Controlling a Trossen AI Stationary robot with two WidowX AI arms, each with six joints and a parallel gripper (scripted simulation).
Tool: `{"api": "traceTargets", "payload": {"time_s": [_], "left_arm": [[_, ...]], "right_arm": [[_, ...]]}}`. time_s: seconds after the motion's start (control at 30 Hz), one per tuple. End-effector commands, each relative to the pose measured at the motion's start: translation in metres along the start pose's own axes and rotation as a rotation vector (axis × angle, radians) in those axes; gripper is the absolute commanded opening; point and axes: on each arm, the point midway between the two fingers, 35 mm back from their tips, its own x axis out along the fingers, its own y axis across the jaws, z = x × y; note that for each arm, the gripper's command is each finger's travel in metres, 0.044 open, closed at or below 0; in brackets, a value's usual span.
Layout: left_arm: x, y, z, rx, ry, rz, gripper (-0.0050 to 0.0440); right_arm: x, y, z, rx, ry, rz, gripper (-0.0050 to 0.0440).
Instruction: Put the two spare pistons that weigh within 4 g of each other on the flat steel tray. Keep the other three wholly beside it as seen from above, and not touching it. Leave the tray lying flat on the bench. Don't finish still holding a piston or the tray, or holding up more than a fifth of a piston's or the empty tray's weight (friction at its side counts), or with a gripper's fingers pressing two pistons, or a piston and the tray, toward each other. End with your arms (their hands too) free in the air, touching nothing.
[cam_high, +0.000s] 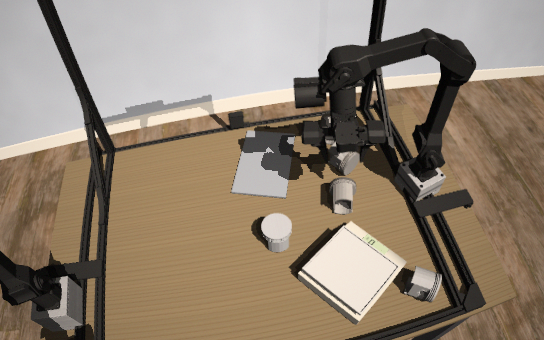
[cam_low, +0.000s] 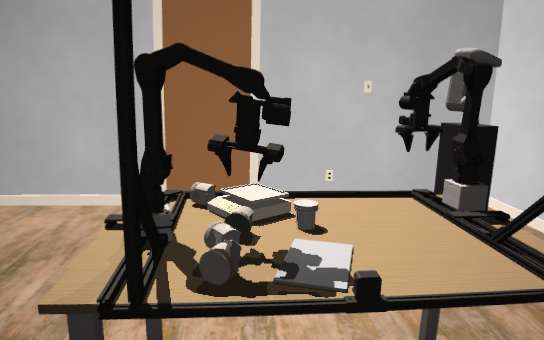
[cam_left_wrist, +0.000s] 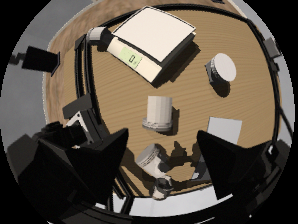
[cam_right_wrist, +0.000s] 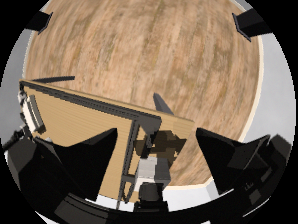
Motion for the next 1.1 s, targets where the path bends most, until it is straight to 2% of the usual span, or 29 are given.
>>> {"api": "traceTargets", "payload": {"time_s": [0.0, 1.07], "left_arm": [[0.010, 0.002, -0.002, 0.001, -0.003, 0.018, 0.0378], [0.055, -0.004, -0.011, 0.001, -0.003, 0.018, 0.0378]], "right_arm": [[0.000, 0.000, 0.000, -0.003, 0.001, 0.003, 0.0440], [0.000, 0.000, 0.000, -0.003, 0.001, 0.003, 0.0440]]}}
